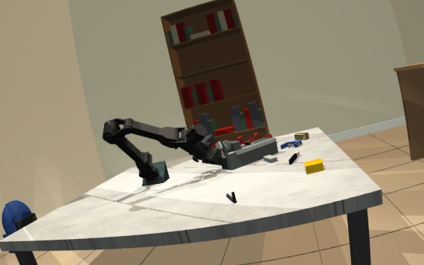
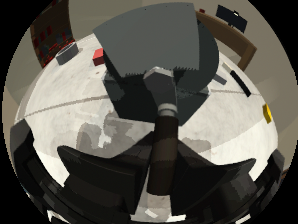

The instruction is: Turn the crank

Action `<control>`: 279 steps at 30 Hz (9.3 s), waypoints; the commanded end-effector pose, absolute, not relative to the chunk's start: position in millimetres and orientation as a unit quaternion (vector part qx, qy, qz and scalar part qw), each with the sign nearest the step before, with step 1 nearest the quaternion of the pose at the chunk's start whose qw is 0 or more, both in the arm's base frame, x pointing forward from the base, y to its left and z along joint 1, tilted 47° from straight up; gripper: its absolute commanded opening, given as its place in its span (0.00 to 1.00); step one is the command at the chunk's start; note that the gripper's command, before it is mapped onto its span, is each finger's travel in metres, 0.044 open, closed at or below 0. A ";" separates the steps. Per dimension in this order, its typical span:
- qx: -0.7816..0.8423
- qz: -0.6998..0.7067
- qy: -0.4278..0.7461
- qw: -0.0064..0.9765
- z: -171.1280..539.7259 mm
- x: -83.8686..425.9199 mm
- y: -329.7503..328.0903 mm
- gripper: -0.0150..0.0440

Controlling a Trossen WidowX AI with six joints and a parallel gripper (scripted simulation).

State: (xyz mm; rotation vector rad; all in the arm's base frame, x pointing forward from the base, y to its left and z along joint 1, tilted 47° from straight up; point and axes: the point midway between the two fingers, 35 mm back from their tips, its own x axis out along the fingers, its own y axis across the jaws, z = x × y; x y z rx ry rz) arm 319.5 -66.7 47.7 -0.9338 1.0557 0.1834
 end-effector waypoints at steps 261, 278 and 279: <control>-0.427 0.087 0.486 0.758 45.4 318.1 -66.9 0.25; -0.427 0.084 0.486 0.758 46.6 318.9 -67.4 0.39; -0.427 0.084 0.486 0.758 46.6 318.9 -67.4 0.43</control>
